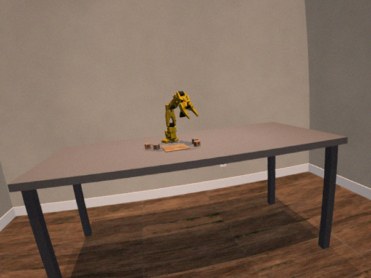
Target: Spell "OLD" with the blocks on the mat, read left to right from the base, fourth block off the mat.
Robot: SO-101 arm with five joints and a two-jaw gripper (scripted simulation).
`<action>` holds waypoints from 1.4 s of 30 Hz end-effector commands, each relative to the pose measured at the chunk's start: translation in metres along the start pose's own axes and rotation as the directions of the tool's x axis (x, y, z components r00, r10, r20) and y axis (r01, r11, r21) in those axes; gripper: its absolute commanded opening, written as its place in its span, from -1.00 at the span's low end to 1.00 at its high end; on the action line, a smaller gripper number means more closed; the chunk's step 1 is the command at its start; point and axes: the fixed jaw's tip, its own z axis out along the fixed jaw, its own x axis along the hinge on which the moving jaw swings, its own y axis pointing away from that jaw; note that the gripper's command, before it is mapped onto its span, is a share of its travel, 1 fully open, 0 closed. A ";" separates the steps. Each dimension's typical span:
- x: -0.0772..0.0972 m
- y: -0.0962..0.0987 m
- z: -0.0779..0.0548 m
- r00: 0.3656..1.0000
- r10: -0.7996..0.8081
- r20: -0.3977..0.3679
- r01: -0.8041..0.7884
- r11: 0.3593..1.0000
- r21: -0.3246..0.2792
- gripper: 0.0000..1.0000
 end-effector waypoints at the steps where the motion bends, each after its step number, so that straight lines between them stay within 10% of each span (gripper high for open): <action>1: 0.007 -0.006 -0.011 0.996 -0.066 -0.065 0.067 0.998 0.017 -0.30; 28: 0.007 -0.012 -0.009 0.988 -0.145 -0.056 0.146 0.989 0.024 -0.30; 42: -0.016 -0.010 0.049 0.966 -0.147 0.214 0.146 0.989 0.021 -0.30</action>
